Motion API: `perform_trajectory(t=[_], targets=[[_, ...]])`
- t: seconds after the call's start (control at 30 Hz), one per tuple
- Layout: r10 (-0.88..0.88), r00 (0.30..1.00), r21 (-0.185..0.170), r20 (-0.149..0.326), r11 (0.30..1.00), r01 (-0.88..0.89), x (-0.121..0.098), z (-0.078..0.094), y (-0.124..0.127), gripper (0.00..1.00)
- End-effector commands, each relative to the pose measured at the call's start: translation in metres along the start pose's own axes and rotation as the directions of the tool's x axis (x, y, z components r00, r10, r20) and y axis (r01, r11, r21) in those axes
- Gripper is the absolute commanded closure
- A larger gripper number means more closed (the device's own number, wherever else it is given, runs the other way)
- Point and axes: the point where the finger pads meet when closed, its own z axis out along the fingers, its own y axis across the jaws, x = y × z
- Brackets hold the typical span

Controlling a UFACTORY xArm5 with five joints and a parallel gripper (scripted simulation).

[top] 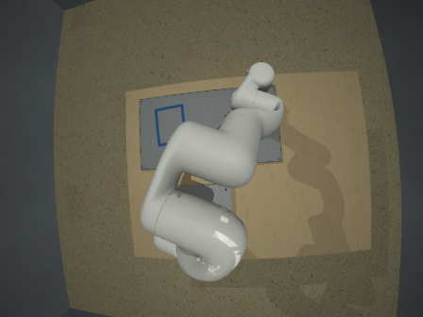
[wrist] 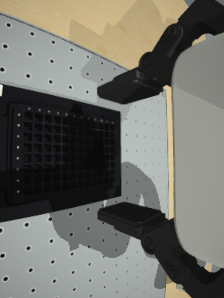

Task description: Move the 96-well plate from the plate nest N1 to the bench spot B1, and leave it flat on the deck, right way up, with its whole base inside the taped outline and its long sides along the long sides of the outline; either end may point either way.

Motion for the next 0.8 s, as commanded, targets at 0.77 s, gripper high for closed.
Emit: perform_trajectory(t=[0.77], targets=[[0.0,1.0,-0.002,-0.004,1.0,0.0,0.001,0.033,0.001,0.0]])
